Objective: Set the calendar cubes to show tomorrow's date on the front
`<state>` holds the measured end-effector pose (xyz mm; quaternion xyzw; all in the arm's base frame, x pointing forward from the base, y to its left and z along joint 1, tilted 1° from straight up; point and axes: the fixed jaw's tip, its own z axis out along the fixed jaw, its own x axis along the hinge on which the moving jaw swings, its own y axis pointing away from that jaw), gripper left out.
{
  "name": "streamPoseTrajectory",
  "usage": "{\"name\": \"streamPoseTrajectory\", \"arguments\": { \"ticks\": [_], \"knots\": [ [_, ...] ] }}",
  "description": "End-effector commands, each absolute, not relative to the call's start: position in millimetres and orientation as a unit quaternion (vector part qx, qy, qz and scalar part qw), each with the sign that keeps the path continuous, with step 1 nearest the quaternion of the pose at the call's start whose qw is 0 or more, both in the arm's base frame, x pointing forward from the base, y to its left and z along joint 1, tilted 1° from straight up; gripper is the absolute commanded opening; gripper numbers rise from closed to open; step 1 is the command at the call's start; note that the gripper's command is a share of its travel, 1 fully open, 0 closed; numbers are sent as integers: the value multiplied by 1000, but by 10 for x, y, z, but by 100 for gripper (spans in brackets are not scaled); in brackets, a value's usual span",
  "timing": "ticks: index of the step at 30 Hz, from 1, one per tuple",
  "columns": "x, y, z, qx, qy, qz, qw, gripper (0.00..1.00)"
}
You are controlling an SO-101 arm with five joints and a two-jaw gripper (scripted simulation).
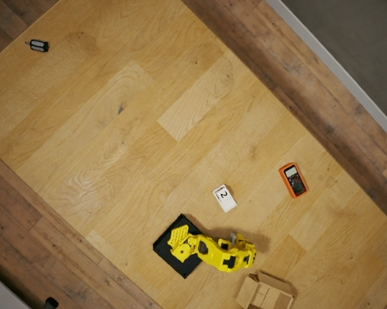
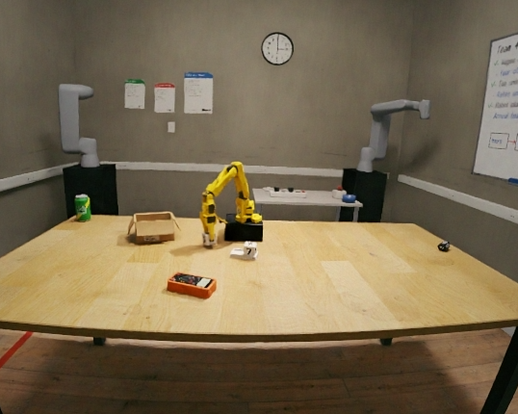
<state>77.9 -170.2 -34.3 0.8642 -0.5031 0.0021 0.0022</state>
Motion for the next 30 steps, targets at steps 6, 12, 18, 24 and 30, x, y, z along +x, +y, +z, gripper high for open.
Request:
{"name": "streamPoseTrajectory", "arguments": {
  "ticks": [6,12,18,24,30],
  "knots": [
    [750,-1671,-386,865,-503,-5,-3,0],
    [750,-1671,-423,865,-503,-5,-3,0],
    [750,-1670,-442,865,-503,-5,-3,0],
    [750,-1670,-448,865,-503,-5,-3,0],
    [750,-1670,-480,865,-503,-5,-3,0]
  ]
}}
